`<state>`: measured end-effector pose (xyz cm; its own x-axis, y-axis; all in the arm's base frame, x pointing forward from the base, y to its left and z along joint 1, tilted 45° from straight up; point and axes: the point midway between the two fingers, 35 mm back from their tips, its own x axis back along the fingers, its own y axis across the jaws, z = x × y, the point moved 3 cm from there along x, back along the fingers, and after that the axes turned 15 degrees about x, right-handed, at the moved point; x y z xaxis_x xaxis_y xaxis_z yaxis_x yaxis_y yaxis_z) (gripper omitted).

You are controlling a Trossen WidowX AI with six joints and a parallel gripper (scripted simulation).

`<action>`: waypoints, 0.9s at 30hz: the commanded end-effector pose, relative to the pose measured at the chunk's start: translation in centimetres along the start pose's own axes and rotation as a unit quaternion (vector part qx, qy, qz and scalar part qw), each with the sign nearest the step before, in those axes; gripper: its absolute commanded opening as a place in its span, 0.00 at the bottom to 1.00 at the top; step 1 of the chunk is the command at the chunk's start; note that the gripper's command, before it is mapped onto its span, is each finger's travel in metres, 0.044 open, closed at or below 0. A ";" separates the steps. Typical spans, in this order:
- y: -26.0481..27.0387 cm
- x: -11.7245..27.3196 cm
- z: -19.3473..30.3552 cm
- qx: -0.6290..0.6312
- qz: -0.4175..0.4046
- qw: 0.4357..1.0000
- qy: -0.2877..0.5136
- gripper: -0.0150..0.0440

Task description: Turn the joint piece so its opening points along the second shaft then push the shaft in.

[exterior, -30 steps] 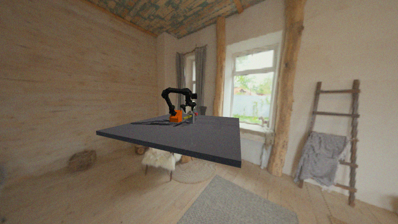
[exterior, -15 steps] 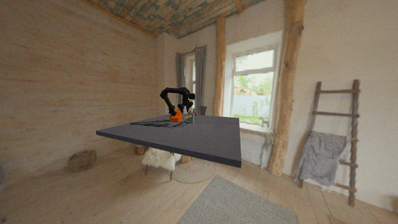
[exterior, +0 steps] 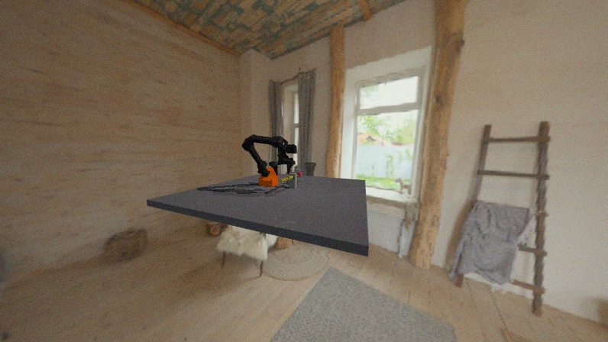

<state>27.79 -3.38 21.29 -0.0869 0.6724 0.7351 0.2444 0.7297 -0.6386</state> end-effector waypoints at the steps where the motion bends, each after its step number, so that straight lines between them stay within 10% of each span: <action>1: -0.1 -0.6 0.2 -0.060 -0.001 0.998 -0.010 1.00; 27: -0.8 -4.6 1.1 -0.472 -0.035 0.878 -0.068 1.00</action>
<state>27.16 -6.62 18.37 -0.2224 0.6808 0.6979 0.8974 0.4228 -0.1265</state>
